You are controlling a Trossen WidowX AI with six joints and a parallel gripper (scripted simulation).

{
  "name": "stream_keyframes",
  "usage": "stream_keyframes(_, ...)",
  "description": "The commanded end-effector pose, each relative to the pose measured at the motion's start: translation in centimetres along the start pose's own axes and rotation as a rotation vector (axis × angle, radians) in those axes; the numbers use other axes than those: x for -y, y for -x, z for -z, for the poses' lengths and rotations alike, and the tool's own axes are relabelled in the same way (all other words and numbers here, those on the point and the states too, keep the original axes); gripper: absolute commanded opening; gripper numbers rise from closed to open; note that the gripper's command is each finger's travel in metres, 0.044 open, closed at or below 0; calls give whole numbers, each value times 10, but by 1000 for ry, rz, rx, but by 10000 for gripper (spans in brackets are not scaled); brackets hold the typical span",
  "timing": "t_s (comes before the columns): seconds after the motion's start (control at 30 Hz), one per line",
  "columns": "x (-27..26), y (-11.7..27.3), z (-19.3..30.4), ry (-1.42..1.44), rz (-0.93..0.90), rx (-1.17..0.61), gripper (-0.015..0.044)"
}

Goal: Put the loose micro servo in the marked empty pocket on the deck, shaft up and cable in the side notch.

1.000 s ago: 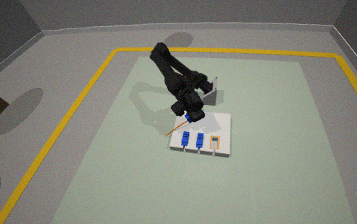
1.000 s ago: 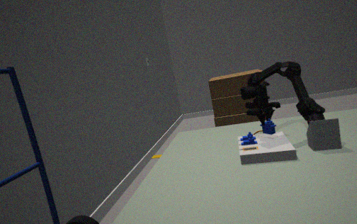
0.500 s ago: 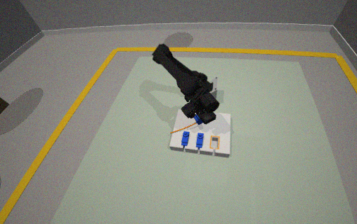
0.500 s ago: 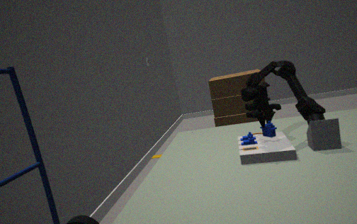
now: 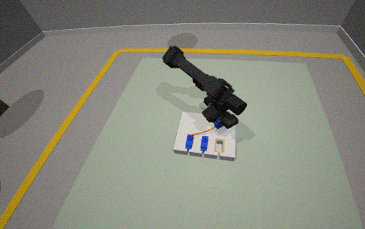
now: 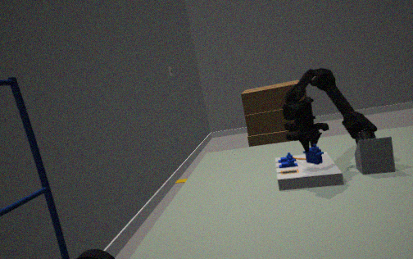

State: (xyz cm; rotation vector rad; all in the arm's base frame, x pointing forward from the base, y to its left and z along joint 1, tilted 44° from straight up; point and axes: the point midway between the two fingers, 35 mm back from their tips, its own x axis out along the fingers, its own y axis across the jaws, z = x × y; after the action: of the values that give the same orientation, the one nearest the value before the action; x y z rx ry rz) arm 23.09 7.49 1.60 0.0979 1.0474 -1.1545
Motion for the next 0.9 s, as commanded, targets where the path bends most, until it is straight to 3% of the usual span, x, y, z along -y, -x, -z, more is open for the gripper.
stream_keyframes(0.0,-9,2,11,-9,-6,-6,0)
stream_keyframes(0.23,-9,2,11,73,-7,-6,0)
stream_keyframes(0.87,-9,2,11,725,-9,-4,0)
